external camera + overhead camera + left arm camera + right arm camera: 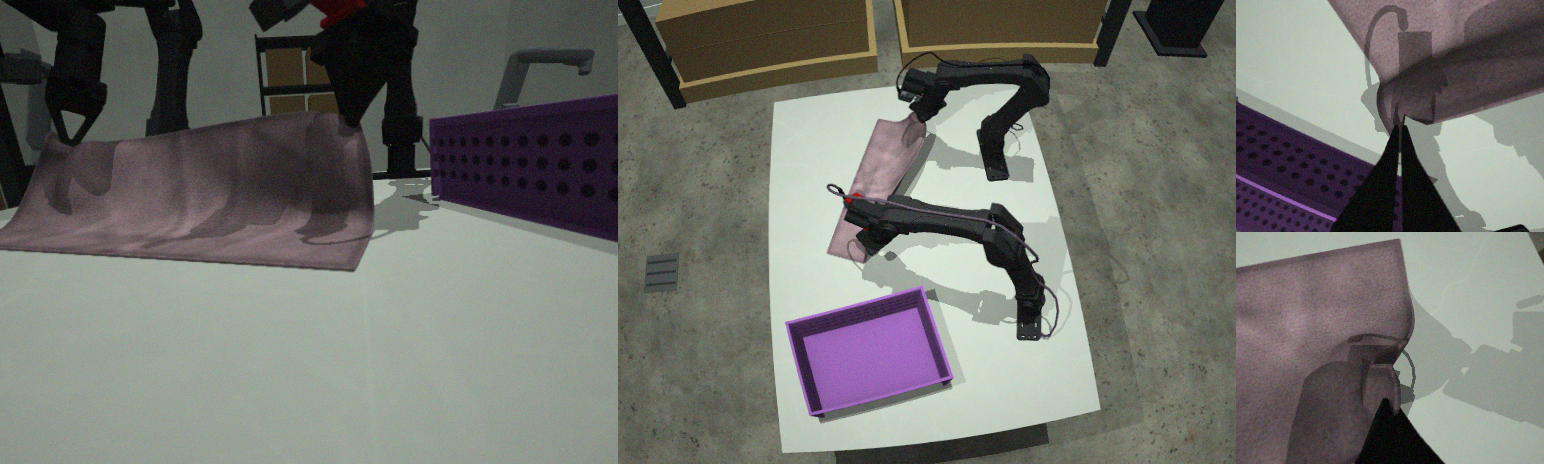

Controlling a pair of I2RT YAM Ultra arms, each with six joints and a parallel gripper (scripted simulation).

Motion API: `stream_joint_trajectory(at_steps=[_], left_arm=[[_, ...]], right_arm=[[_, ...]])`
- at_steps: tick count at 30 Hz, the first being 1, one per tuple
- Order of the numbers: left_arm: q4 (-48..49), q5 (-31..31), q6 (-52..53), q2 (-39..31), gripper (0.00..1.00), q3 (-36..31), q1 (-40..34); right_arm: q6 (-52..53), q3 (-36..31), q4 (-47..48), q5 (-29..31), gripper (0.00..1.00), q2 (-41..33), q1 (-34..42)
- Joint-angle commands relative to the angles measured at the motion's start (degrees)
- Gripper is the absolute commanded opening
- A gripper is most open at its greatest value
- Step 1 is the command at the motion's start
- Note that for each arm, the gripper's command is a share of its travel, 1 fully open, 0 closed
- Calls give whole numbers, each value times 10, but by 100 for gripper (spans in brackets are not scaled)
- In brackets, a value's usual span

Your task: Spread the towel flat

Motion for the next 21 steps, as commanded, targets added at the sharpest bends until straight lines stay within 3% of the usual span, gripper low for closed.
stream_joint_trajectory(at_steps=[1,6,10,21], left_arm=[[-25,3,-21,22,0,52,10],[-47,-1,-46,63,0,134,11],[-60,-1,-46,71,0,150,10],[-125,-11,-101,174,0,362,-4]], right_arm=[[-16,-15,-30,12,0,-46,14],[-36,25,-96,-9,0,-79,31],[-32,28,-102,1,0,-80,35],[-70,85,-236,-34,0,-103,100]])
